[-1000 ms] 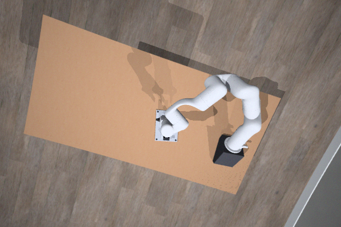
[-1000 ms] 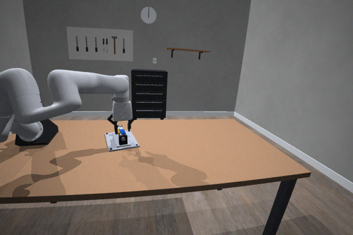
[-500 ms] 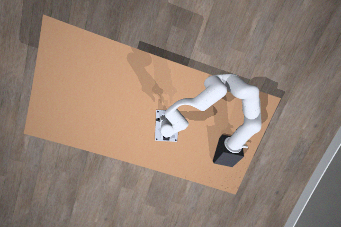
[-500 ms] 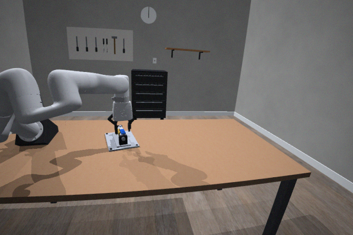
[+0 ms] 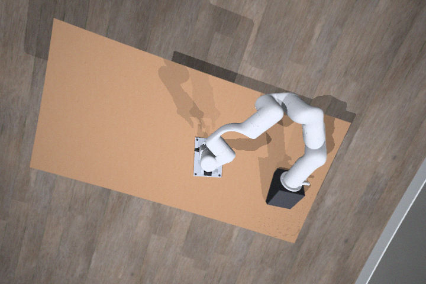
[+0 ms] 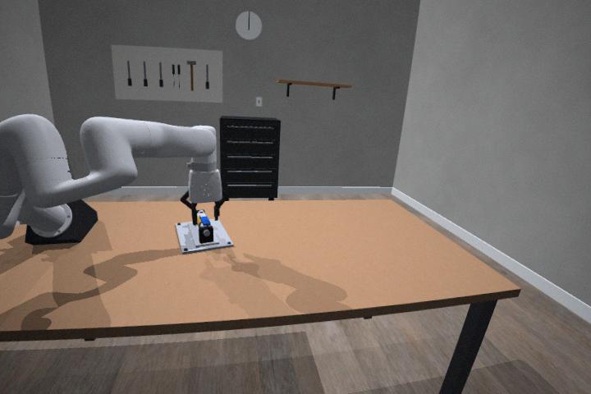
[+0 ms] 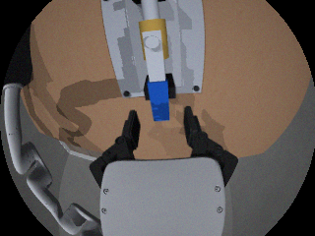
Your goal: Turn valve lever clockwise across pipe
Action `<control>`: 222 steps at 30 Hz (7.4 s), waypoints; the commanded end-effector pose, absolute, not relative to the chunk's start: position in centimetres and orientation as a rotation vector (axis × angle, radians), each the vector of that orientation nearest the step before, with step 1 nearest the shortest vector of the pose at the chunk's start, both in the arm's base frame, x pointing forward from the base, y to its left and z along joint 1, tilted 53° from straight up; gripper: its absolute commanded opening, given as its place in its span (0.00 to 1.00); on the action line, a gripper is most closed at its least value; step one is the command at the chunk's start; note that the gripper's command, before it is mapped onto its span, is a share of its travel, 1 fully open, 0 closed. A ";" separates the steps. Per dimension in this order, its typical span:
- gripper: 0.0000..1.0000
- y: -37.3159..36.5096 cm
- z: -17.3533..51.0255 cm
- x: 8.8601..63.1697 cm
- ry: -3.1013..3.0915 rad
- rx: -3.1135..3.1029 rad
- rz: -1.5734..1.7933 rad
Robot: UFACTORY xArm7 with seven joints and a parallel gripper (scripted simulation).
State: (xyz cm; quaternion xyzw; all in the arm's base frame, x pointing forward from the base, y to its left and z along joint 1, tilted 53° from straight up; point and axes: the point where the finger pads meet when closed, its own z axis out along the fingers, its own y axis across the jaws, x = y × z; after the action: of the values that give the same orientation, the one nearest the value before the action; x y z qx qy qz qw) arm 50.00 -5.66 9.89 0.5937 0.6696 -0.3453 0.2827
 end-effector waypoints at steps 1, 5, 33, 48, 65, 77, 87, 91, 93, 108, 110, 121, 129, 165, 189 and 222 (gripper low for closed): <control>0.68 -5.4 10.0 50.1 1.795 1.587 -0.919; 0.68 -5.4 10.0 50.1 1.795 1.587 -0.919; 0.68 -6.1 9.5 50.1 1.795 1.587 -0.919; 0.68 -6.9 8.9 50.0 1.795 1.587 -0.919; 0.68 -7.2 8.6 50.0 1.795 1.587 -0.919; 0.68 -7.2 8.6 50.0 1.795 1.587 -0.919; 0.00 -7.2 8.6 50.0 1.795 1.587 -0.919; 0.00 -7.2 8.6 50.0 1.795 1.587 -0.919; 0.00 -7.2 8.6 50.0 1.795 1.587 -0.919; 0.00 -7.2 8.6 50.0 1.795 1.587 -0.919; 0.00 -7.2 8.6 50.0 1.795 1.587 -0.919; 0.00 -7.2 8.6 50.0 1.795 1.587 -0.919; 0.00 -7.3 8.6 49.8 1.770 1.607 -0.907; 0.00 -7.2 8.7 47.9 1.566 1.753 -0.808; 0.00 -7.1 8.5 46.7 1.434 1.835 -0.743; 0.00 -6.7 8.1 45.0 1.233 1.941 -0.645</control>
State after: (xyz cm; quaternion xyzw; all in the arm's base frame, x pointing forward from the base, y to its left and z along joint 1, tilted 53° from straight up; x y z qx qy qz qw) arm 45.26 -7.02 8.13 0.7485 0.4909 -0.2578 0.3639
